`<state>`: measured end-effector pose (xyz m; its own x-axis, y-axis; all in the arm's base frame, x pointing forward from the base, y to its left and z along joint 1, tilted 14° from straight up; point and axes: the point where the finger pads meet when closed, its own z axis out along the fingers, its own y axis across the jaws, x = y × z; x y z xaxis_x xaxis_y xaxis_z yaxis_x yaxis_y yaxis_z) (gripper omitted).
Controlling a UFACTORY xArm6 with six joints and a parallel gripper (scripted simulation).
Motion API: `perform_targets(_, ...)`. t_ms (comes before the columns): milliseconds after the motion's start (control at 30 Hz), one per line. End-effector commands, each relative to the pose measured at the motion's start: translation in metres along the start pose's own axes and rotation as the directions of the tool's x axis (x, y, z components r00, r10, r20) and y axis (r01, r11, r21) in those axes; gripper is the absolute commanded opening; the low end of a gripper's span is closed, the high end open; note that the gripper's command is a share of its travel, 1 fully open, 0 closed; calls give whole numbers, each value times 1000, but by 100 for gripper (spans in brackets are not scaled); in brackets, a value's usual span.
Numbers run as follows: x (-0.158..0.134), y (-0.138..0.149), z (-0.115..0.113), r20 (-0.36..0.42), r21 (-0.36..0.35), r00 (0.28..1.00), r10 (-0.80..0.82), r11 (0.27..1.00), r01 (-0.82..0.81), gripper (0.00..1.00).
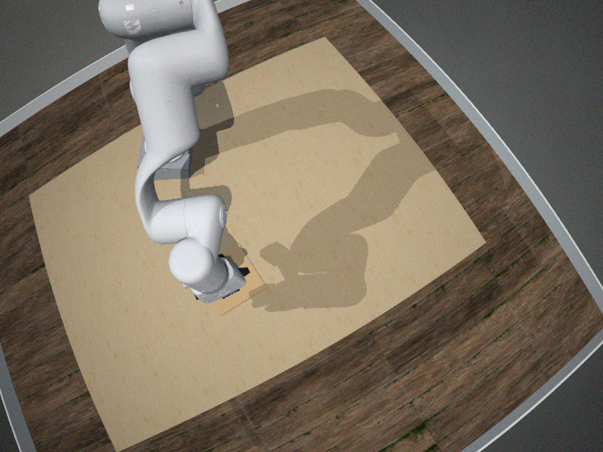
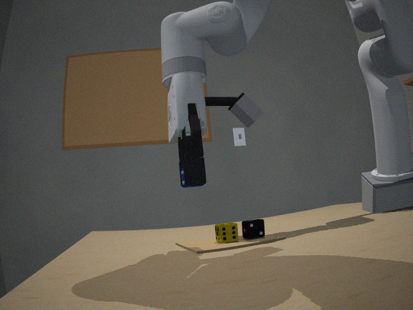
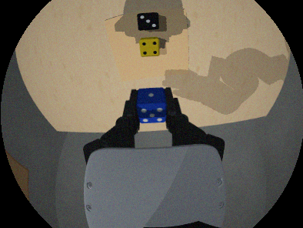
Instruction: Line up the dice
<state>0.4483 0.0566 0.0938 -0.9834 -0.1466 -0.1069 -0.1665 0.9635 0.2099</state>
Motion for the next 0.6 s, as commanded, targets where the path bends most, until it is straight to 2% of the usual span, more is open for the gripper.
perform_targets(0,-1,0,13,3,0,1000,0,1000,0,27)
perform_targets(567,-2,0,79,3,0,1000,0,1000,0,27)
